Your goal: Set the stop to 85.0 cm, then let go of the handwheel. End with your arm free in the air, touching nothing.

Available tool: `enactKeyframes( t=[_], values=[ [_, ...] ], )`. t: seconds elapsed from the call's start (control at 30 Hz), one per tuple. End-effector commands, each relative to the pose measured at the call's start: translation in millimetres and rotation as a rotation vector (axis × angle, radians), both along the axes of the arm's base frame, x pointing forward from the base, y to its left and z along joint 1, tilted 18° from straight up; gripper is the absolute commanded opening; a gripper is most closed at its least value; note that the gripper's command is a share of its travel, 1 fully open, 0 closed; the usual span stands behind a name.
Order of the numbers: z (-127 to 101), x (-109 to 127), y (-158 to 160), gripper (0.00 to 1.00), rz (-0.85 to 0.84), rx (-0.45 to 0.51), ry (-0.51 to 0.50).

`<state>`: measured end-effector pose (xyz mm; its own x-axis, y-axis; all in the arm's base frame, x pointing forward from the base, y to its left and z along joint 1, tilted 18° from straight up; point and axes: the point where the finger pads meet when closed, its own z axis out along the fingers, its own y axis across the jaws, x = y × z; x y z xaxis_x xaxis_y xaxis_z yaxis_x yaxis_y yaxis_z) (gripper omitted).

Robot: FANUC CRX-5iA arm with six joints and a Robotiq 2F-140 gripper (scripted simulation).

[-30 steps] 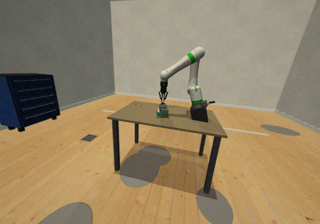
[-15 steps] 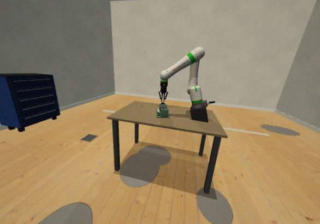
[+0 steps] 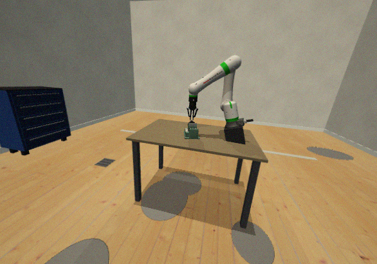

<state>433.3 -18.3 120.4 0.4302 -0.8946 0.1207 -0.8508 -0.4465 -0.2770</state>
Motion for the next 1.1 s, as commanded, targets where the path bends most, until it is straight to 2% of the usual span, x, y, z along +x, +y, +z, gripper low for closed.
enactKeyframes(
  t=[0.0,1.07],
  values=[
    [0,1,0,0.04,0.0,0.0,0.0],
    [0,15,7,0.04,0.0,0.0,0.0]
  ],
)
